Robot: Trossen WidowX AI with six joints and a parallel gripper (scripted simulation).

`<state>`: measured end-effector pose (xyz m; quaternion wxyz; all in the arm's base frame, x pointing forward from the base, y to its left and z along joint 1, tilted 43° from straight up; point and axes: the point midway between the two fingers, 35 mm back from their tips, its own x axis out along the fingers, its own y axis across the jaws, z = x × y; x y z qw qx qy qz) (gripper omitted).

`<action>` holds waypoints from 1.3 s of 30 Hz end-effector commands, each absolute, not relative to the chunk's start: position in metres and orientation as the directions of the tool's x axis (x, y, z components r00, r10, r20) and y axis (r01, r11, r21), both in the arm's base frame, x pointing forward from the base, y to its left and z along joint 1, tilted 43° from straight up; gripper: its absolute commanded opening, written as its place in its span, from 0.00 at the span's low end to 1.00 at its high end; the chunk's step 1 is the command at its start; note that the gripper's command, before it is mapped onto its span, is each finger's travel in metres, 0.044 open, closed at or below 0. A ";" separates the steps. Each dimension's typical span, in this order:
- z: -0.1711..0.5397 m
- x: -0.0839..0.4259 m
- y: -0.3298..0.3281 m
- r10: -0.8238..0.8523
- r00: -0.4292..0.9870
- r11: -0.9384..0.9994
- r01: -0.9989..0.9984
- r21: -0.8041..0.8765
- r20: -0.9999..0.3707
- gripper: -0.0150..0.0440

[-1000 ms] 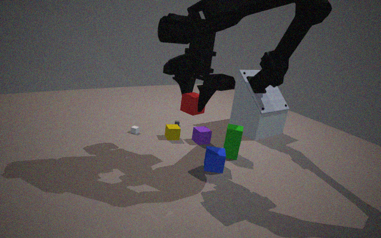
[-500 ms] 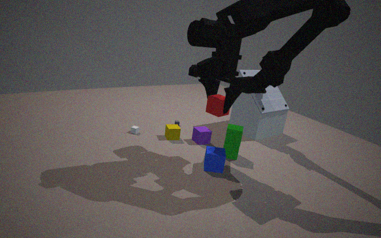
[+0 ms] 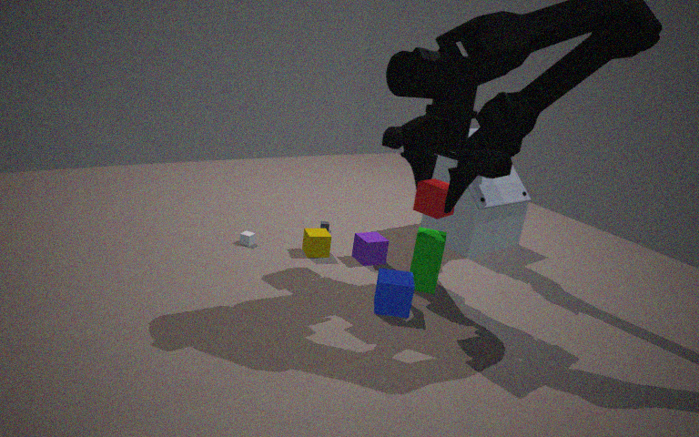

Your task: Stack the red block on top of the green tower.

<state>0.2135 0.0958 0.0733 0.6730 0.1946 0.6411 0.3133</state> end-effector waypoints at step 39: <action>0.048 0.208 0.120 0.676 -0.016 0.724 -0.168 0.669 -0.737 0.25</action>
